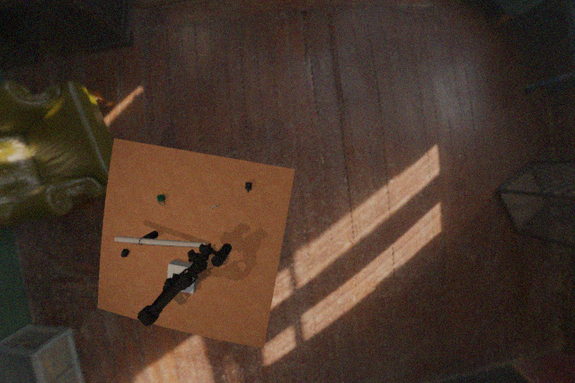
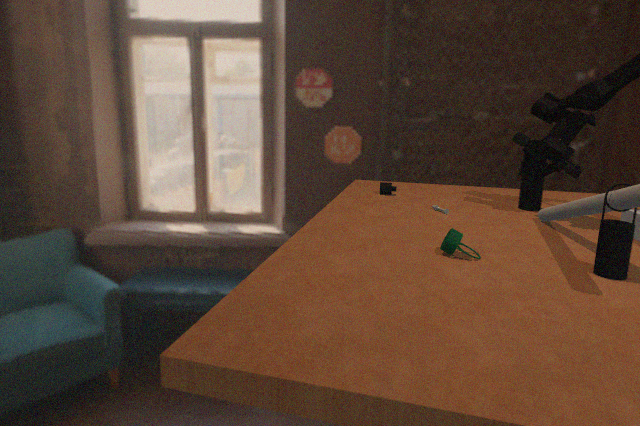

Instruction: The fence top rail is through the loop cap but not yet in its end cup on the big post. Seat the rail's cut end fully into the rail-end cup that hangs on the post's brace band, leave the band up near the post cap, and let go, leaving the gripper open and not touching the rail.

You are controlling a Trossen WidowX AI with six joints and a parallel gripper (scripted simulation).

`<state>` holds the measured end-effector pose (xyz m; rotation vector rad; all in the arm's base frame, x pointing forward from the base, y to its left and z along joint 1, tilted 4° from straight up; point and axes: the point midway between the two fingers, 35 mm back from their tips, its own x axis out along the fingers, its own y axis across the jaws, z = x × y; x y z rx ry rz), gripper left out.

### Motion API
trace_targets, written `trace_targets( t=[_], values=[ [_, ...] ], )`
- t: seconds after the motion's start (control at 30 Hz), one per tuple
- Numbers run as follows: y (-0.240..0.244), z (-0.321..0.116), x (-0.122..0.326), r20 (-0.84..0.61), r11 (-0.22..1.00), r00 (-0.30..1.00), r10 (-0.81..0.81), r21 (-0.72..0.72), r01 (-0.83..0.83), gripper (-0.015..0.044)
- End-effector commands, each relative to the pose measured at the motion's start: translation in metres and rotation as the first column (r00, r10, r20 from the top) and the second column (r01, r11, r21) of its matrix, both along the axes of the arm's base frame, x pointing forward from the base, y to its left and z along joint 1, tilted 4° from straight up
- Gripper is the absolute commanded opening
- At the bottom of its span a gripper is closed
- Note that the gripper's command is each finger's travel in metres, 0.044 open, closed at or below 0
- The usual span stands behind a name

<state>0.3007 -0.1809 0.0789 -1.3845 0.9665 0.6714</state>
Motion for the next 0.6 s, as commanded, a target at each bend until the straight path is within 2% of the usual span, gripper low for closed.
trace_targets(
  t=[0.0,0.57],
  values=[
    [0.0000,-0.0001,-0.0033,0.000,1.000,1.000,0.031,-0.003,-0.031,0.0000],
    [0.0007,-0.0001,-0.0129,-0.009,0.991,0.991,0.134,-0.001,-0.134,0.0000]
  ],
)
